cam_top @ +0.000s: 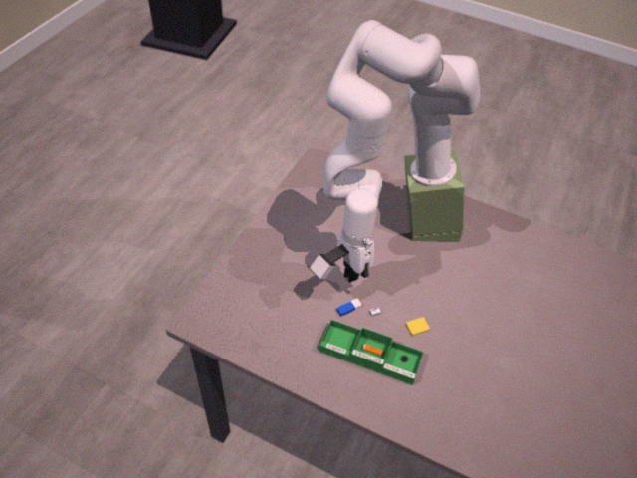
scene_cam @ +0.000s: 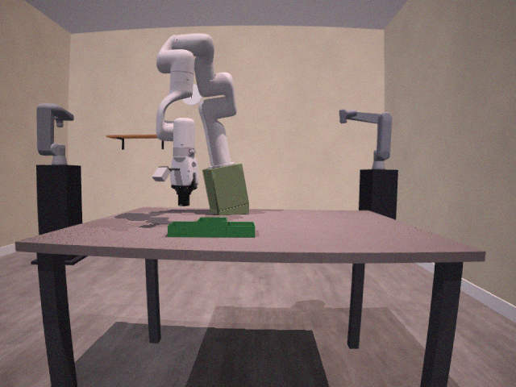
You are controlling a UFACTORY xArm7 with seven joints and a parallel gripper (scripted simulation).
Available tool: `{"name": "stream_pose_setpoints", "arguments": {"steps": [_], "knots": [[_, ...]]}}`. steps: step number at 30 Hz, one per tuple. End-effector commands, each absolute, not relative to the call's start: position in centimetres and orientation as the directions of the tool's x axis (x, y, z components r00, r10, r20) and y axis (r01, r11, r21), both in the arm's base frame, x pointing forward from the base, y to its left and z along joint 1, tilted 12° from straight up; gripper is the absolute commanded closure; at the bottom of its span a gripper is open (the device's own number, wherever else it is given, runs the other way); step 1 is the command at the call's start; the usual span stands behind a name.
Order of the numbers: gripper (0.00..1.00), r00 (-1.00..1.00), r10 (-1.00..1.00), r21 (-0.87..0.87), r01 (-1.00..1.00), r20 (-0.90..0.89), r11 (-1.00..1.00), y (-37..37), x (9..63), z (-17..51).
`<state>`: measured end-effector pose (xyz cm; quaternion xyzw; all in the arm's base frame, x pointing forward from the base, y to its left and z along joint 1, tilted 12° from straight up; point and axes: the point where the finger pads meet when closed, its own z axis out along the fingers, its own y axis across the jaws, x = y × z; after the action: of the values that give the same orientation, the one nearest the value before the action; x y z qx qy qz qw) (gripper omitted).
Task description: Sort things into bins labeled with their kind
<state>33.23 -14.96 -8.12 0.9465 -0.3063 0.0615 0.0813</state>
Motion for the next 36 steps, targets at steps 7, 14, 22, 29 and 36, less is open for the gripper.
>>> {"name": "stream_pose_setpoints", "arguments": {"steps": [7, 14, 22, 29, 36], "knots": [[1.0, 0.805, -0.569, 0.115, -0.59, 0.167, -0.799, -12.2, 35.7, -8.2], [1.0, 0.805, -0.569, 0.115, -0.59, 0.167, -0.8, -9.1, 38.4, -8.6], [1.0, 0.805, -0.569, 0.115, -0.589, 0.167, -0.8, -6.4, 40.8, -9.0], [1.0, 0.805, -0.569, 0.114, -0.589, 0.167, -0.8, -3.2, 43.6, -9.4], [1.0, 0.774, -0.609, 0.106, -0.629, 0.173, -0.77, -1.3, 45.2, -9.6]]}}
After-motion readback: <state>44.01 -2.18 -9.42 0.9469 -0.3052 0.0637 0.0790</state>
